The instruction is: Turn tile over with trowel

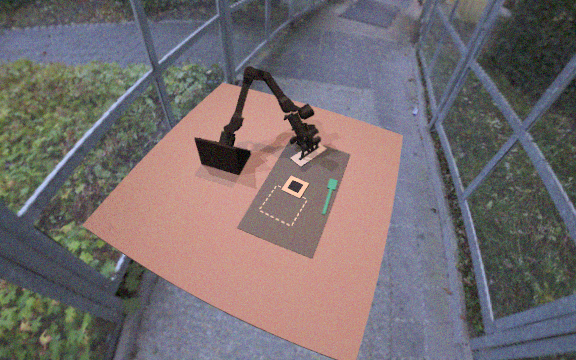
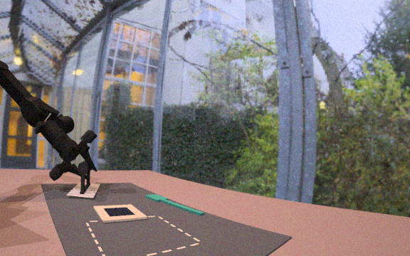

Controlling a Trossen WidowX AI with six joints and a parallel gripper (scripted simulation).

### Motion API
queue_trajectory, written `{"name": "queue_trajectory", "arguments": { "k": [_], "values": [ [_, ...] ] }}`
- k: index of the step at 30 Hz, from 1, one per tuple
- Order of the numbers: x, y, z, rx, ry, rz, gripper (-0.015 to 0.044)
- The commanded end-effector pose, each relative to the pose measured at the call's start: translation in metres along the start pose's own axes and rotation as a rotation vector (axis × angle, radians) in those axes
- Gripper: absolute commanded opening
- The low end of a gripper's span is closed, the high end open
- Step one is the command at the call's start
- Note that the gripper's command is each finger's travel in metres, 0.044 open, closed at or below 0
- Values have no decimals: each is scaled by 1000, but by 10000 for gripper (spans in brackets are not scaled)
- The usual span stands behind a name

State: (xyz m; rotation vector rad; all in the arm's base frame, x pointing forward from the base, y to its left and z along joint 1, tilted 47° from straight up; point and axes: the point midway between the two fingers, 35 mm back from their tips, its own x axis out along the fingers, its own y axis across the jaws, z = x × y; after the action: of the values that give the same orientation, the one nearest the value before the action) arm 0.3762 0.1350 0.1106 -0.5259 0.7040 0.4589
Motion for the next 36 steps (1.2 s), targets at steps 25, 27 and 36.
{"name": "queue_trajectory", "arguments": {
  "k": [25, 27, 36],
  "values": [
    [12, -65, -36, -63, -206, 0, 0],
    [16, -68, -43, -77, -233, -1, 0],
    [21, -74, -61, -121, -308, -10, 0]
  ]
}}
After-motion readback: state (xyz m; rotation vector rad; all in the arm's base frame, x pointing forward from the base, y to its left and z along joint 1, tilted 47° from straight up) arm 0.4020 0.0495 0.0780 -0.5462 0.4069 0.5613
